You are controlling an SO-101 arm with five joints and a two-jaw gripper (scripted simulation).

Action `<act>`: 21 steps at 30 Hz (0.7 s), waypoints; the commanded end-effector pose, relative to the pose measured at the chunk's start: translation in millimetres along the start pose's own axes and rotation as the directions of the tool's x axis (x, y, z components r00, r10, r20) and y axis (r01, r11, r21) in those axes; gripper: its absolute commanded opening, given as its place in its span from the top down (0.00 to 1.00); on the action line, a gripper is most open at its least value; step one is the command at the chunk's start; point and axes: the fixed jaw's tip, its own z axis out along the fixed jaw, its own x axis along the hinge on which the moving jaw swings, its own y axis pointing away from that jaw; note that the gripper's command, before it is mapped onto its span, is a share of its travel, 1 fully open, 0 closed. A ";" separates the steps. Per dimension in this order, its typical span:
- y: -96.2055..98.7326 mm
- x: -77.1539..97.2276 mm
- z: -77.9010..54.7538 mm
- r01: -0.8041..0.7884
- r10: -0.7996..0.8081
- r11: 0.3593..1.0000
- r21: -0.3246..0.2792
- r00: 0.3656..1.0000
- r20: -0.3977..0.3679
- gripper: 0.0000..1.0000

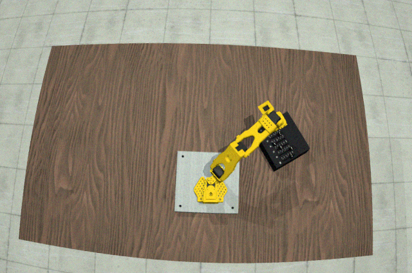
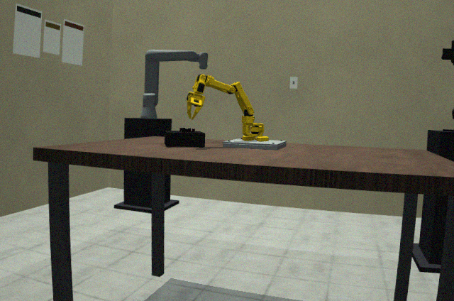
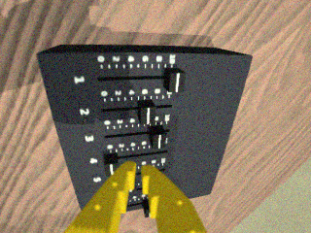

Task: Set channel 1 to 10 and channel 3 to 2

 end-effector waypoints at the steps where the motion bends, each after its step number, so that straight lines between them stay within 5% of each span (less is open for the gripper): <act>1: -14.8 7.2 7.7 0.002 -0.002 0.999 0.033 1.000 -0.002 1.00; 9: -29.3 19.8 17.7 0.003 -0.003 0.996 0.088 1.000 -0.010 1.00; 21: -30.1 20.7 18.3 0.004 -0.003 0.996 0.092 1.000 -0.010 1.00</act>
